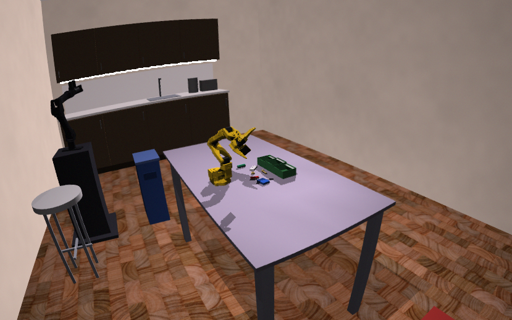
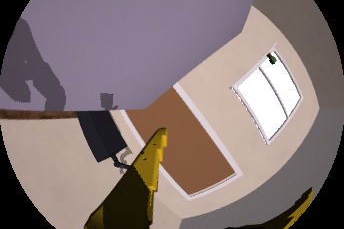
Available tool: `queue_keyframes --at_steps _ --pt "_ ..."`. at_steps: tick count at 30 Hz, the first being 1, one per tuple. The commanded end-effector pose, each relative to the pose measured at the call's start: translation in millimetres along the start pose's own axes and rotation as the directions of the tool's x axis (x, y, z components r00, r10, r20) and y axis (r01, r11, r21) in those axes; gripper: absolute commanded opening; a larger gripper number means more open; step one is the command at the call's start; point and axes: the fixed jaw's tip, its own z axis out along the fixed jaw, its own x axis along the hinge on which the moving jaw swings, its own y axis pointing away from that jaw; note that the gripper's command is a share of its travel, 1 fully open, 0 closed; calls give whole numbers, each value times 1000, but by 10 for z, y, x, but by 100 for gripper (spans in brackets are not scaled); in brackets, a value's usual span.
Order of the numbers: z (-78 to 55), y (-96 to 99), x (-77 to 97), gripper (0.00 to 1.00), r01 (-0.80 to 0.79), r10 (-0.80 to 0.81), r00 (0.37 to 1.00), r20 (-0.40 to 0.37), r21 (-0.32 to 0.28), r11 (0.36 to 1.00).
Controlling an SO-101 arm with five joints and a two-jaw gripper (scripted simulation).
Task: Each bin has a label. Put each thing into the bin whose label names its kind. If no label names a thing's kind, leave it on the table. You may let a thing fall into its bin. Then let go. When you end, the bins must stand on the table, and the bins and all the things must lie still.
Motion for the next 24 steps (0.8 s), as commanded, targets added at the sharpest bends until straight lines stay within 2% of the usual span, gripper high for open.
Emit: queue_keyframes --at_steps 1,17,24 --pt "-4 -2 2 100 -1 1 1000 -1 2 1000" --pt "-4 -2 2 100 -1 1 1000 -1 2 1000" --pt "58 4 -161 100 -23 26 997 79 -28 999"
